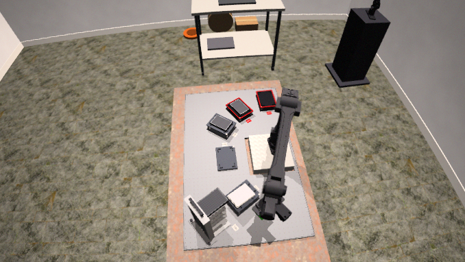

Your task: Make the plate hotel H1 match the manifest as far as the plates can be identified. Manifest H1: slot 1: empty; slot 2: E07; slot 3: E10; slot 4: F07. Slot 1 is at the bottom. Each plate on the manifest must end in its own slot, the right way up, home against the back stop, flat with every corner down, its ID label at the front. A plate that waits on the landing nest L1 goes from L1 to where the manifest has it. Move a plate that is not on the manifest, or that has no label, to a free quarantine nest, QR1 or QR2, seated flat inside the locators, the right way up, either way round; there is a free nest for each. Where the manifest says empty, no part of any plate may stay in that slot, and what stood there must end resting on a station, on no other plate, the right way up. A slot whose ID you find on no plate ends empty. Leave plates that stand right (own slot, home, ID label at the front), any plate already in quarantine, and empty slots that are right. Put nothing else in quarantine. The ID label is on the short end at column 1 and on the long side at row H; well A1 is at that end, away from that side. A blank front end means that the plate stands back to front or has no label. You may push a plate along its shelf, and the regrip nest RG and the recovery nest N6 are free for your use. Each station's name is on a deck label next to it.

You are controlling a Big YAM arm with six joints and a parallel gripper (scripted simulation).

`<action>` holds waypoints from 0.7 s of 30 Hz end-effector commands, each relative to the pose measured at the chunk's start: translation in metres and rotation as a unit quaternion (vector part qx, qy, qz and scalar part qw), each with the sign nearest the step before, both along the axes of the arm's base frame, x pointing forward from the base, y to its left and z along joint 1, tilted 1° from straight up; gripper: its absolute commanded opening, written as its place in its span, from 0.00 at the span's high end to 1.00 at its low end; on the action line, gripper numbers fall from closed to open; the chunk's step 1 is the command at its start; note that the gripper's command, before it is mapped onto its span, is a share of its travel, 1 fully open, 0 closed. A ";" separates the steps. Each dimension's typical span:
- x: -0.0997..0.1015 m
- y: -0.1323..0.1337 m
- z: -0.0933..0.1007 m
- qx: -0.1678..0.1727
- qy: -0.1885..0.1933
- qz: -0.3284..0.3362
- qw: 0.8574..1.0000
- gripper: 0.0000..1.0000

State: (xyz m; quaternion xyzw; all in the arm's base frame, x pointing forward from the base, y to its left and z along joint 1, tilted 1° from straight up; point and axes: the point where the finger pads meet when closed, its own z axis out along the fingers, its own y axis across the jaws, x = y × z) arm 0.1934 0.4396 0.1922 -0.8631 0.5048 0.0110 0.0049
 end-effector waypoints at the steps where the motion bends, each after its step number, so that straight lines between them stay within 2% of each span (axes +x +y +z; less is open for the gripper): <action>1: 0.013 0.009 0.050 0.041 -0.020 -0.001 0.999 0.00; 6: 0.014 0.008 0.057 0.041 -0.020 -0.001 0.999 0.00; 7: 0.008 -0.009 0.033 0.014 -0.006 -0.023 1.000 0.00; 12: 0.018 -0.020 0.032 0.021 -0.008 -0.081 0.996 0.00; 14: 0.018 -0.020 0.032 0.021 -0.008 -0.081 0.996 0.00; 21: 0.030 -0.039 0.031 0.024 -0.006 -0.163 0.986 0.00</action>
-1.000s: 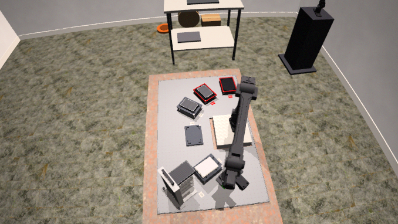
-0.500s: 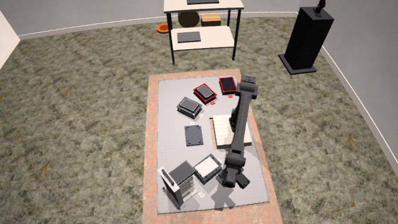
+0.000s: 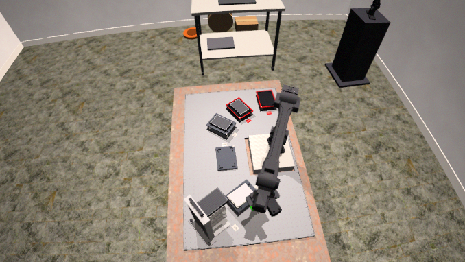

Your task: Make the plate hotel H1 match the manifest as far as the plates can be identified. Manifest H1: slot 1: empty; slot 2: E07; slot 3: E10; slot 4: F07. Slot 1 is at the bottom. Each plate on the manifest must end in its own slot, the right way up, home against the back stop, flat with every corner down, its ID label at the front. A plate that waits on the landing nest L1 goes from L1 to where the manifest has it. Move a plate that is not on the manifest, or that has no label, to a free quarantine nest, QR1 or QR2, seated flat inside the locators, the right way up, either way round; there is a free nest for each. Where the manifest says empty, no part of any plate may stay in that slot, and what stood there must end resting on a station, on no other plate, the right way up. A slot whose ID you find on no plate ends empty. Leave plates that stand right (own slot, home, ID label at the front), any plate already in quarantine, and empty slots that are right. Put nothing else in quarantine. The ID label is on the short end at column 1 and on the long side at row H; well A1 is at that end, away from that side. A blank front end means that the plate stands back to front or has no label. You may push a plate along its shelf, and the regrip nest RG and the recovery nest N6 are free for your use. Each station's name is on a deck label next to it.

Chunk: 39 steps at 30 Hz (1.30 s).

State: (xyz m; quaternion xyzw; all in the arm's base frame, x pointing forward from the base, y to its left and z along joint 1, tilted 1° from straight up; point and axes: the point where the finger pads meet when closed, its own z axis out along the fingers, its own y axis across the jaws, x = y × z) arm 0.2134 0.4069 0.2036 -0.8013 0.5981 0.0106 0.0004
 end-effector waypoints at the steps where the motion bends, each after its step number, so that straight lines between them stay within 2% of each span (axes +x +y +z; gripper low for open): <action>1: 0.012 -0.009 0.019 0.027 -0.012 -0.063 0.998 0.00; 8: 0.023 -0.029 0.018 0.026 -0.010 -0.144 0.989 0.00; 11: 0.025 -0.033 0.018 0.025 -0.009 -0.156 0.987 0.00; 18: 0.036 -0.053 0.017 0.025 -0.007 -0.236 0.971 0.00; 25: 0.047 -0.073 0.016 0.023 -0.004 -0.314 0.949 0.00; 27: 0.047 -0.073 0.016 0.023 -0.004 -0.314 0.949 0.00; 39: 0.067 -0.109 0.014 0.021 -0.001 -0.443 0.896 0.00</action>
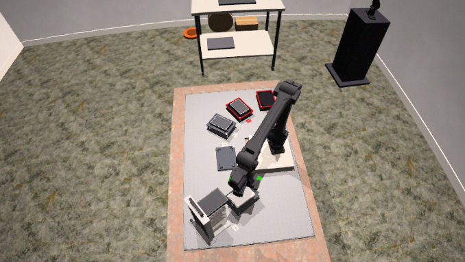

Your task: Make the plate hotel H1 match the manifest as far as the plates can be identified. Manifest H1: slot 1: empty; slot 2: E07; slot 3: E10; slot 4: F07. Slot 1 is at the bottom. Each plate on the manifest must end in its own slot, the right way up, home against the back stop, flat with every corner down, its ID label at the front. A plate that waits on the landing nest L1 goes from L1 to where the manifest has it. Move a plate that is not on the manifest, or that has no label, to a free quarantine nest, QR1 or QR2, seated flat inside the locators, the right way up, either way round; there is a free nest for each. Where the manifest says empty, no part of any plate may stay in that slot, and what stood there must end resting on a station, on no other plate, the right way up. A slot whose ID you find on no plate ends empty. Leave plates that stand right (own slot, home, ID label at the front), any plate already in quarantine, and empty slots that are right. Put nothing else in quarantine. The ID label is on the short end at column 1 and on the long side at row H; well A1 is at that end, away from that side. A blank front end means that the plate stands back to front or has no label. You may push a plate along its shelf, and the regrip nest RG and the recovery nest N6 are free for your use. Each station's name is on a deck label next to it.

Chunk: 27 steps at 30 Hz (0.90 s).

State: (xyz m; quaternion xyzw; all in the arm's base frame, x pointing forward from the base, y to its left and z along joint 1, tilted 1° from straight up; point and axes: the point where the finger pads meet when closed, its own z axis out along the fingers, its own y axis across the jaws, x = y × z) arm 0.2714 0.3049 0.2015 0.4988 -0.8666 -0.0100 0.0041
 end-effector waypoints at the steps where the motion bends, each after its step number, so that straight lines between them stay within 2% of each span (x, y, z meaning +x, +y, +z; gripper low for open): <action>1: 0.011 -0.010 0.016 0.022 -0.017 -0.064 0.998 0.00; 6: 0.015 -0.018 0.016 0.022 -0.016 -0.099 0.995 0.00; 9: 0.014 -0.013 0.019 0.025 -0.017 -0.128 0.991 0.00; 20: 0.014 -0.013 0.019 0.025 -0.012 -0.253 0.967 0.00; 23: 0.014 -0.013 0.019 0.025 -0.012 -0.265 0.964 0.00; 27: 0.013 -0.011 -0.010 0.008 -0.002 -0.267 0.964 0.00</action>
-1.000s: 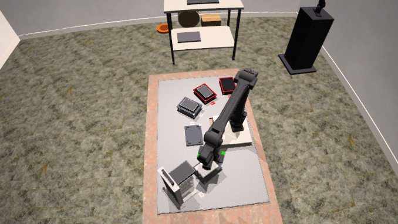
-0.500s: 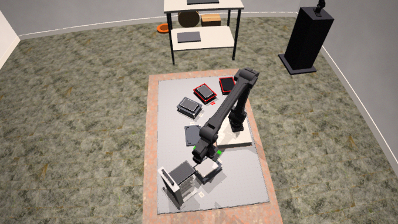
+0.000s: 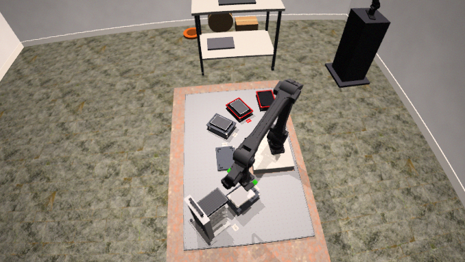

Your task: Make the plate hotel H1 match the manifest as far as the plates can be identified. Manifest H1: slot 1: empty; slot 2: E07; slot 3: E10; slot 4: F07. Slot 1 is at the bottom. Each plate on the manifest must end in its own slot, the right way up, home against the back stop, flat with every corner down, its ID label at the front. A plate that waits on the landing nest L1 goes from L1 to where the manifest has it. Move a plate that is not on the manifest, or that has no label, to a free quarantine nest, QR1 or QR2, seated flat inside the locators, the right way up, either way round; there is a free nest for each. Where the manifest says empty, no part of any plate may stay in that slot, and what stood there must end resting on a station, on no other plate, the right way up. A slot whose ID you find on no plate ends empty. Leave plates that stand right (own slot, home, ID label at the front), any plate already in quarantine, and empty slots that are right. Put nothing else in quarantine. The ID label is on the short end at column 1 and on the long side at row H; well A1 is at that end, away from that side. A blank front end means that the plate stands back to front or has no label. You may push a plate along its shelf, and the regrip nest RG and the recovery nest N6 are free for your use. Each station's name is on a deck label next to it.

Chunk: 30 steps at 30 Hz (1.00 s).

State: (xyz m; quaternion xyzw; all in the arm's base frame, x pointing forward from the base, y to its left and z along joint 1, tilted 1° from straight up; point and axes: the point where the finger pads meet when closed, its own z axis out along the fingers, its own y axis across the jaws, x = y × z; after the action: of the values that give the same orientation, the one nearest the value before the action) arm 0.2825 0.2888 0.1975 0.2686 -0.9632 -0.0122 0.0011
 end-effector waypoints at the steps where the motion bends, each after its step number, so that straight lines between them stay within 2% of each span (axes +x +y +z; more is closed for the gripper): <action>1: 0.002 0.005 -0.010 0.005 -0.003 -0.019 1.000 0.00; 10: -0.001 0.008 -0.041 0.005 -0.003 -0.016 1.000 0.00; 12: -0.001 0.008 -0.041 0.005 -0.003 -0.016 1.000 0.00; 27: -0.002 0.009 -0.091 0.004 -0.003 -0.016 1.000 0.00; 30: -0.002 0.009 -0.094 0.004 -0.003 -0.016 1.000 0.00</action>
State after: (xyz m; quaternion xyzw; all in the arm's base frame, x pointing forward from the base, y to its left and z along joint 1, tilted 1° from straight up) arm 0.2802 0.2873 0.1069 0.2522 -0.9676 -0.0103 0.0046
